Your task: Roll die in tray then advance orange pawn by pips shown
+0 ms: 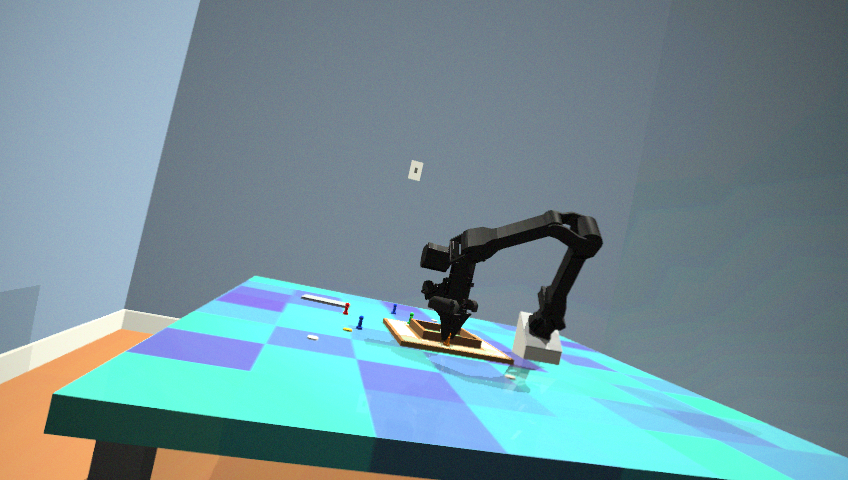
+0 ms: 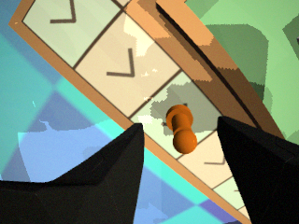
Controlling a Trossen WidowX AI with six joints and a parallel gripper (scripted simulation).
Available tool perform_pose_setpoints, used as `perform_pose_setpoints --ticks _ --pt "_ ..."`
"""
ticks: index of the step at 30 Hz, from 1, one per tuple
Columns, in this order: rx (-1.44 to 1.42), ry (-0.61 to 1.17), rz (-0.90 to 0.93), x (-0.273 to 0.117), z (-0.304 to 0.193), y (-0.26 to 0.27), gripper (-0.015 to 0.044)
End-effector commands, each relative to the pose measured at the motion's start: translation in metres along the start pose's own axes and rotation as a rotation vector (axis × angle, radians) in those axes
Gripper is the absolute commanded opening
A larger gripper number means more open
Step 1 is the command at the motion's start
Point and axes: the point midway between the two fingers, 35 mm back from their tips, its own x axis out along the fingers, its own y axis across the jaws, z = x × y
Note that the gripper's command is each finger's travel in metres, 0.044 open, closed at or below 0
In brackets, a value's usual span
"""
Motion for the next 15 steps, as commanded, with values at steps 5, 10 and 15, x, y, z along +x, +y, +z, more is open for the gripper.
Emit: perform_pose_setpoints --ticks 5,10,15 --pt "0.006 0.005 0.004 0.0067 -0.0010 -0.0003 0.0121" --pt "0.006 0.005 0.004 0.0067 -0.0010 -0.0003 0.0029" --pt "0.006 0.005 0.004 0.0067 -0.0010 -0.0003 0.0000"
